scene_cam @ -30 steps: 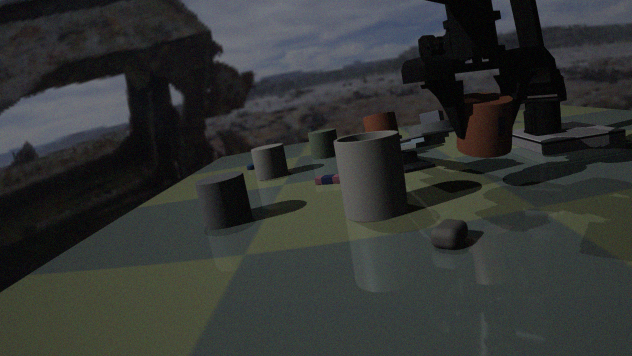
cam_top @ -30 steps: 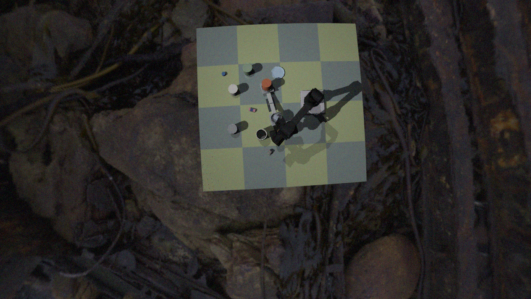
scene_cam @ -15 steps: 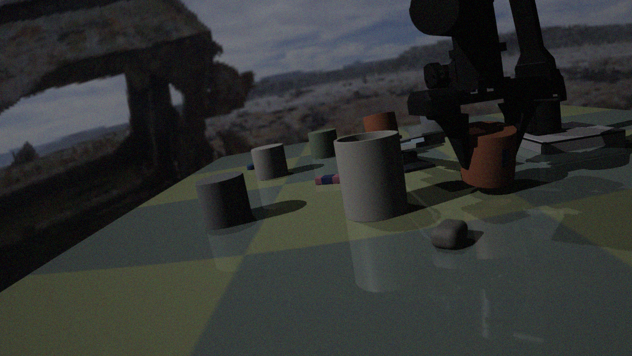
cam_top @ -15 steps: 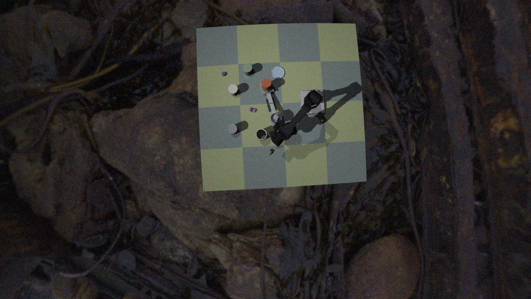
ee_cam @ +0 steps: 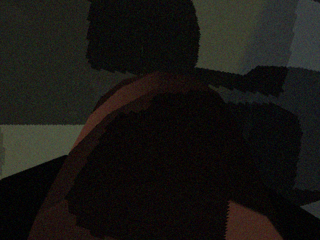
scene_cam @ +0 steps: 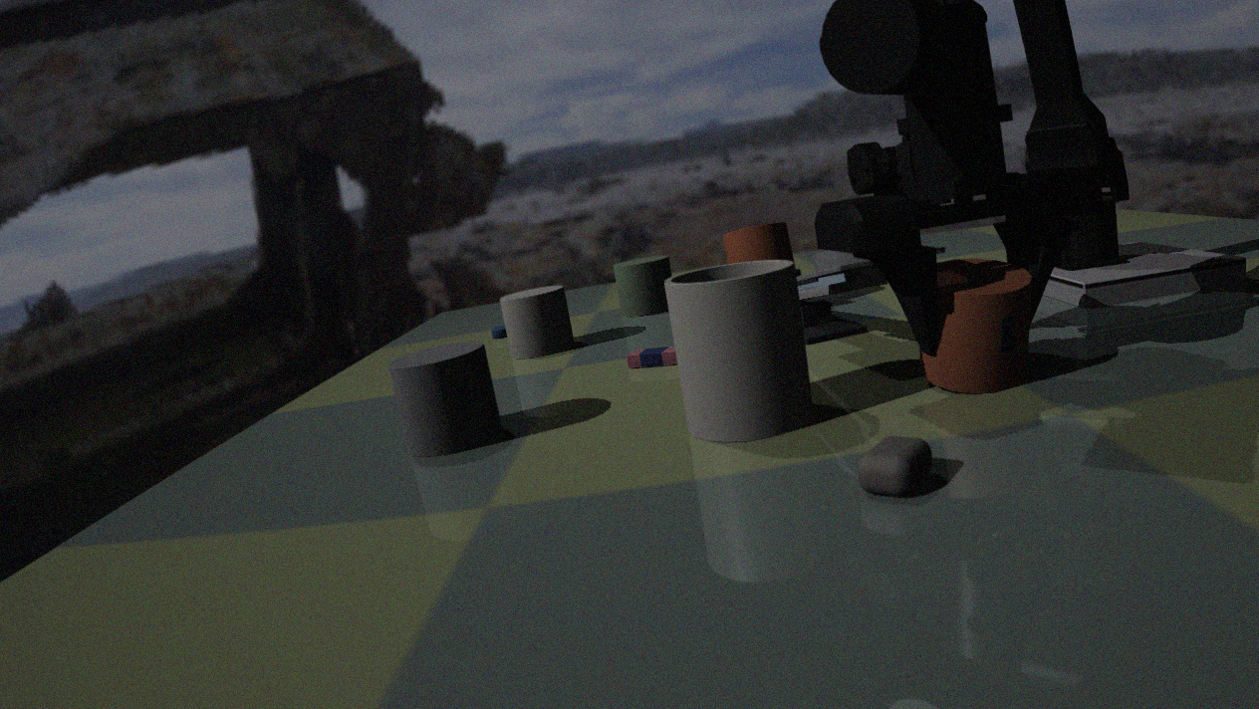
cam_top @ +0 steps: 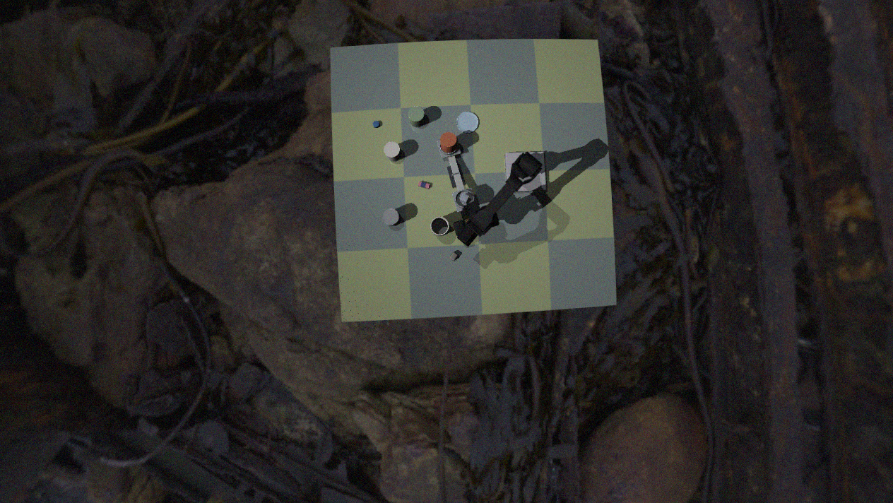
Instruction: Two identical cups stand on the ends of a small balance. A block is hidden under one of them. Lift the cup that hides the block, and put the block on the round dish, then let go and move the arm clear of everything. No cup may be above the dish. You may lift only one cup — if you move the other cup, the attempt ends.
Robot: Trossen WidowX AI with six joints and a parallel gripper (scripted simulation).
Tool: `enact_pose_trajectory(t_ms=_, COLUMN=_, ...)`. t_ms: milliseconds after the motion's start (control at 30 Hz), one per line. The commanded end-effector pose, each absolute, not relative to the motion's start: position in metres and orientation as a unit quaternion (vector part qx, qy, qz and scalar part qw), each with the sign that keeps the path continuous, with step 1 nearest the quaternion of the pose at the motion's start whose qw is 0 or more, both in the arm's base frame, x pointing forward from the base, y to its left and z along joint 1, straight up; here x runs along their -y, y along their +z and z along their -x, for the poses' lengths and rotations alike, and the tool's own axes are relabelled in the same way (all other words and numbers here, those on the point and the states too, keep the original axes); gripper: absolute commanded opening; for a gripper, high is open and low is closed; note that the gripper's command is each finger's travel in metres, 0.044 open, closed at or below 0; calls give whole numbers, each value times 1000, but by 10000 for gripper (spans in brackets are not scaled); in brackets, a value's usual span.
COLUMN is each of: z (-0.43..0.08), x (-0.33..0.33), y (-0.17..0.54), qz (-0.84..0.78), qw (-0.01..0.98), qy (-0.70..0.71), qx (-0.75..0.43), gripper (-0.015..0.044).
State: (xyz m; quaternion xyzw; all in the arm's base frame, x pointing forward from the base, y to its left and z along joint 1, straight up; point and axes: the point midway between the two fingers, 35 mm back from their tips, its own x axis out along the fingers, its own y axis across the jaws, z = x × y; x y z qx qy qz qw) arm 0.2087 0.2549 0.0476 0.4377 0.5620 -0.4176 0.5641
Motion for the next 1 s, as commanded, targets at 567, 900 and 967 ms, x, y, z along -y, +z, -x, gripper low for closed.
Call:
enact_pose_trajectory(t_ms=567, z=-208, x=-254, y=101, qz=-441, qw=562, qy=-417, qx=-562, gripper=440)
enact_pose_trajectory(t_ms=900, z=-230, x=-241, y=118, qz=-409, qw=610, qy=-341, qx=-587, gripper=260)
enact_pose_trajectory(t_ms=967, z=-231, x=-240, y=120, qz=-389, qw=623, qy=-321, qx=-598, gripper=260)
